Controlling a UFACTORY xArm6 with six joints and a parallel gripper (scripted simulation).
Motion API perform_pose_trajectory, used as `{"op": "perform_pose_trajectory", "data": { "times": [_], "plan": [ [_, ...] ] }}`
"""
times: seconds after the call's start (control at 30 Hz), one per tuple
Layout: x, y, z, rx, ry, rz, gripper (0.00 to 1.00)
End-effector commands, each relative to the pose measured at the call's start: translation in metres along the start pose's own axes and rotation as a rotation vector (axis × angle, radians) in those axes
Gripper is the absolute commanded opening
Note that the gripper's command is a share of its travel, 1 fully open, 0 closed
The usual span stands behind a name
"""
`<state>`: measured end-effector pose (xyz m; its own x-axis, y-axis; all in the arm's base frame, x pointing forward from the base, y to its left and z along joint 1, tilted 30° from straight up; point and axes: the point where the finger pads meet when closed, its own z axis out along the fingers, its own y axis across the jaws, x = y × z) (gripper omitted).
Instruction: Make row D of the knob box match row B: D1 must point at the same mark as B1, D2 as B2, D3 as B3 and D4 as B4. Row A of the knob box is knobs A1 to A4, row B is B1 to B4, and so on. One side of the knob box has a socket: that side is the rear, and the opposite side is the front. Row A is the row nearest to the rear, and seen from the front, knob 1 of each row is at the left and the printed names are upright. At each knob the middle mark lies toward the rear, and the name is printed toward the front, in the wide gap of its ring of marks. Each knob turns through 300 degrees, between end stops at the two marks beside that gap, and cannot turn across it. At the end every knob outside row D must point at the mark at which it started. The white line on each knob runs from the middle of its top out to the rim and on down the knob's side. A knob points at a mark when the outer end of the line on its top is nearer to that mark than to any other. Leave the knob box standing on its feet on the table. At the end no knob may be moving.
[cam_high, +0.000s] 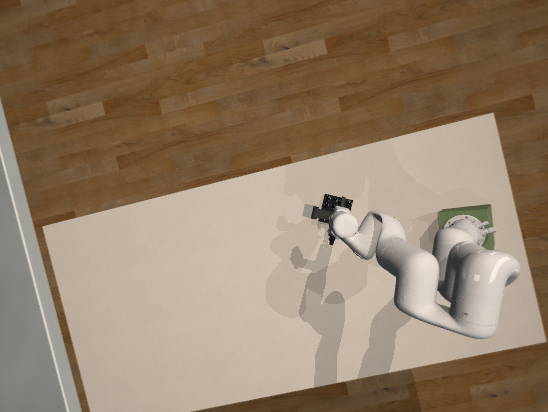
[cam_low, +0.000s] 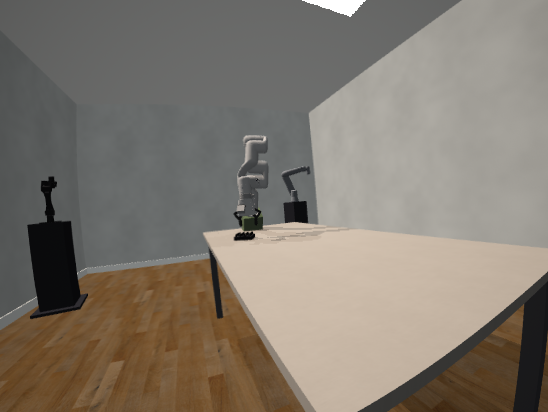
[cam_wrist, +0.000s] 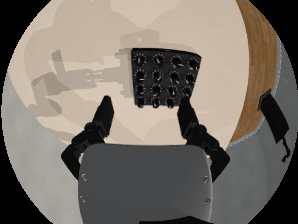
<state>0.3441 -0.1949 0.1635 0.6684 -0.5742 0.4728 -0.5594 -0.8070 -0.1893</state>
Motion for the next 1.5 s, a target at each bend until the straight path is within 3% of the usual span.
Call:
{"op": "perform_pose_trajectory", "data": {
  "times": [0.0,1.47],
  "plan": [
    [-0.011,0.0141,-0.0005,-0.01,-0.001,0.012,1.0],
    [-0.014,0.017,0.0,-0.014,-0.004,0.016,1.0]
  ]
}}
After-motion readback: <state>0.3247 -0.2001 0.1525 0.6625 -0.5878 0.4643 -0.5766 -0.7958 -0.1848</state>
